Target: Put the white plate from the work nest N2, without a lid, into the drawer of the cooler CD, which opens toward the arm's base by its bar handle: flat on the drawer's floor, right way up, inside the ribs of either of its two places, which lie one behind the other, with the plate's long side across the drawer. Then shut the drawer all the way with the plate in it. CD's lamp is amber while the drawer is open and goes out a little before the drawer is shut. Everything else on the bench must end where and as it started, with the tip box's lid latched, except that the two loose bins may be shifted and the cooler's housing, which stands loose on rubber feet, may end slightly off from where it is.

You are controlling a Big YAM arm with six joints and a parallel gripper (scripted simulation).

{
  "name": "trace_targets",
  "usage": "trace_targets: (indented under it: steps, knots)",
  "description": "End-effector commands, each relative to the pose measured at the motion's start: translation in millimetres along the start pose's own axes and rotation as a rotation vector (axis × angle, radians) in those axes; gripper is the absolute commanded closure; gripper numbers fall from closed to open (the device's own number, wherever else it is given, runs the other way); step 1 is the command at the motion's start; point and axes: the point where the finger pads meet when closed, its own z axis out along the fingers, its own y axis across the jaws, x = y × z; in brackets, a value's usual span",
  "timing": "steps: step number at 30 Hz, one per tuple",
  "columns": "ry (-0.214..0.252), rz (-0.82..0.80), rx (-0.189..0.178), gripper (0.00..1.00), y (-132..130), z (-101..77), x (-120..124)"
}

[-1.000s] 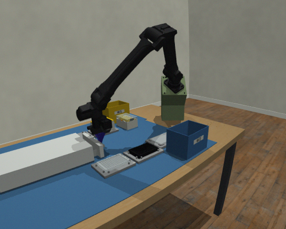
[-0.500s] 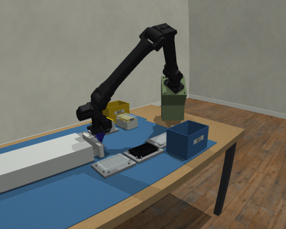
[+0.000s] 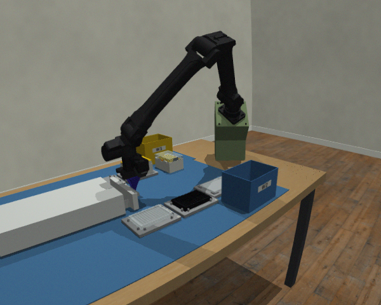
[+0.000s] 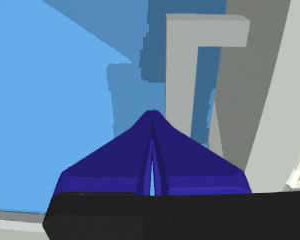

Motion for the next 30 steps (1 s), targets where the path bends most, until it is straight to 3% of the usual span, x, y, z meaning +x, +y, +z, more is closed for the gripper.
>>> trace_targets:
  steps: [1, 30]
  knots:
    - [0.009, -0.025, 0.060, 1.00, -36.4, -13.2, 8.1]
    - [0.007, -0.034, 0.070, 1.00, -69.8, -14.4, 5.6]
